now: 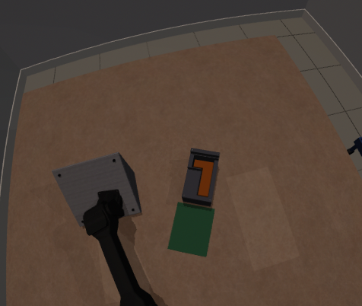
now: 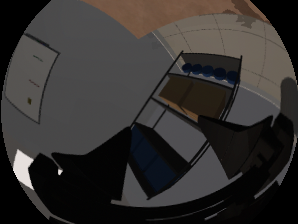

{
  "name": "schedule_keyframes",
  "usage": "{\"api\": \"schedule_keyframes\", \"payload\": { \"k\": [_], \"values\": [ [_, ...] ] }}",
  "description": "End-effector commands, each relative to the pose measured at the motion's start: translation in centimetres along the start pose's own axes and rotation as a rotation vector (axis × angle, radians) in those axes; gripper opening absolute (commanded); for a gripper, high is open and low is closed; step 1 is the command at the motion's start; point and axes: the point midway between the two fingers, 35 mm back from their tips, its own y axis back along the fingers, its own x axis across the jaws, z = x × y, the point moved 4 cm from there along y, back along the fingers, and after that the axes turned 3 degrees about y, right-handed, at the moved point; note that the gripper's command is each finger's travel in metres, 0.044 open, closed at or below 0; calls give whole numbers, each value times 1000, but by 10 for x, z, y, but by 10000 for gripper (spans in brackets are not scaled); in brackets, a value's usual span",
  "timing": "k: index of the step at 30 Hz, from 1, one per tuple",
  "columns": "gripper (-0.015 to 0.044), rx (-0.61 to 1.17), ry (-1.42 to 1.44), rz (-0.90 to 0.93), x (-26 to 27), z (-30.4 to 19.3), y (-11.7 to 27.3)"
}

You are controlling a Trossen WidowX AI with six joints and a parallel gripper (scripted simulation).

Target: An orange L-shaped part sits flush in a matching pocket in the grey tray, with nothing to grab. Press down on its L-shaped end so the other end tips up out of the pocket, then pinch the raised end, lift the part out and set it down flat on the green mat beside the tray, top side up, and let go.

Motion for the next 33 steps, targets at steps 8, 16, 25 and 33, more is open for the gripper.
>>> {"api": "schedule_keyframes", "payload": {
  "k": [8,16,25,33],
  "values": [
    [190,203,-454,37,93,-43,1],
    [180,491,-737,94,188,-69,21],
    [180,948,-1094,210,326,-84,104],
    [180,1314,-1228,247,393,-78,186]
  ]
}}
